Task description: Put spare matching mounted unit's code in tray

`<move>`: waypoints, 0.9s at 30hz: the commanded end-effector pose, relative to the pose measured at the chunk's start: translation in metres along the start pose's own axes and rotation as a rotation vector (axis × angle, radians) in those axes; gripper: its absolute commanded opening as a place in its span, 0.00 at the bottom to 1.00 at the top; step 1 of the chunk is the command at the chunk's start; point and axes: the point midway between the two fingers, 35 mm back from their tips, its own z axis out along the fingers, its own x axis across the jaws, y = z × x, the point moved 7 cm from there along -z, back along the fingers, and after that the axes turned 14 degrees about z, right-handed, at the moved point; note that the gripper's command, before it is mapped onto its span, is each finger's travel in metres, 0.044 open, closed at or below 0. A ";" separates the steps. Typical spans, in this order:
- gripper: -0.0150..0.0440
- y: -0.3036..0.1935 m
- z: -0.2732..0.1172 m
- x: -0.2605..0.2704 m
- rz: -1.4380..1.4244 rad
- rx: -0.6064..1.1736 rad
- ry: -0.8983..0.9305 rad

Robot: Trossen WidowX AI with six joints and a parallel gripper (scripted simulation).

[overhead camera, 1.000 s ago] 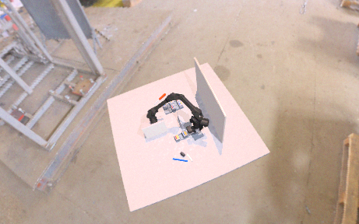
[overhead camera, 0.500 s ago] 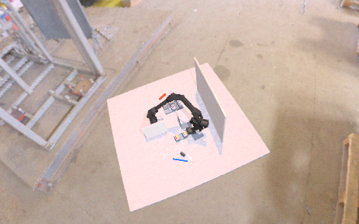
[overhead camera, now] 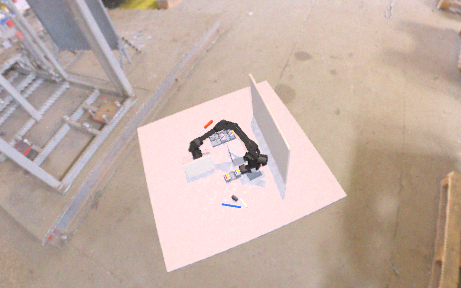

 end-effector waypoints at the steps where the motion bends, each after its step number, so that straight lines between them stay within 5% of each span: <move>1: 0.25 0.000 0.005 0.002 0.005 -0.005 0.002; 16: 0.25 0.001 0.021 0.005 0.005 -0.007 0.003; 27: 0.74 0.001 0.018 0.003 0.000 -0.002 0.002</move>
